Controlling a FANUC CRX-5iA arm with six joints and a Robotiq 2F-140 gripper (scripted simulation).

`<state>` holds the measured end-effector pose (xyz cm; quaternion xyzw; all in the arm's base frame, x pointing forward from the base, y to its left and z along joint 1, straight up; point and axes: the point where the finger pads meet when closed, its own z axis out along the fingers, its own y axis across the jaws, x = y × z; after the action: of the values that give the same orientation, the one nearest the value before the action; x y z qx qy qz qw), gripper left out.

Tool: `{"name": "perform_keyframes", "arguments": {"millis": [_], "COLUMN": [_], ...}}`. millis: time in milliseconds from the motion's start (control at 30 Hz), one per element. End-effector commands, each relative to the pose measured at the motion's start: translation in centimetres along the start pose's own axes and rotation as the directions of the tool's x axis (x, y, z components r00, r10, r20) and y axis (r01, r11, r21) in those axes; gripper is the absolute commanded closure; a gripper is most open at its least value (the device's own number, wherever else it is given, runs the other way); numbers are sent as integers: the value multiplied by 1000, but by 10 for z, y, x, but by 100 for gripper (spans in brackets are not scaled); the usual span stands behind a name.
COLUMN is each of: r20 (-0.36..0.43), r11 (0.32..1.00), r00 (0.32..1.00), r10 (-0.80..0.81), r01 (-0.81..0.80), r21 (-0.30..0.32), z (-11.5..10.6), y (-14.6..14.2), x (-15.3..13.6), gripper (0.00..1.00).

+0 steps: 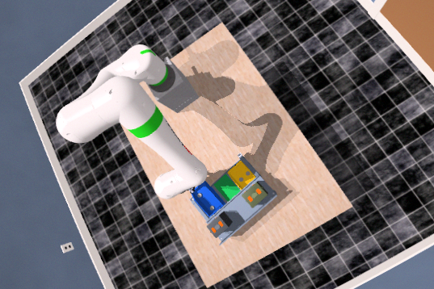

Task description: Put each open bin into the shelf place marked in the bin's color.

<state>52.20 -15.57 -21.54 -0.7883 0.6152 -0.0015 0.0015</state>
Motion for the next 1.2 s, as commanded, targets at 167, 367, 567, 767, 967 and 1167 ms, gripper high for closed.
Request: {"name": "perform_keyframes", "arguments": {"millis": [167, 367, 567, 767, 967, 1167], "r20": [0, 0, 0, 0, 0, 0], "r11": [1000, 1000, 1000, 1000, 1000, 1000], "r00": [1000, 1000, 1000, 1000, 1000, 1000], "r10": [0, 0, 0, 0, 0, 0], "r01": [0, 0, 0, 0, 0, 0], "r21": [0, 0, 0, 0, 0, 0], "z": [0, 0, 0, 0, 0, 0], "y": [0, 0, -4, -8, -14, -17], "x": [0, 0, 0, 0, 0, 0], "gripper": [100, 100, 100, 100, 100, 100]}}
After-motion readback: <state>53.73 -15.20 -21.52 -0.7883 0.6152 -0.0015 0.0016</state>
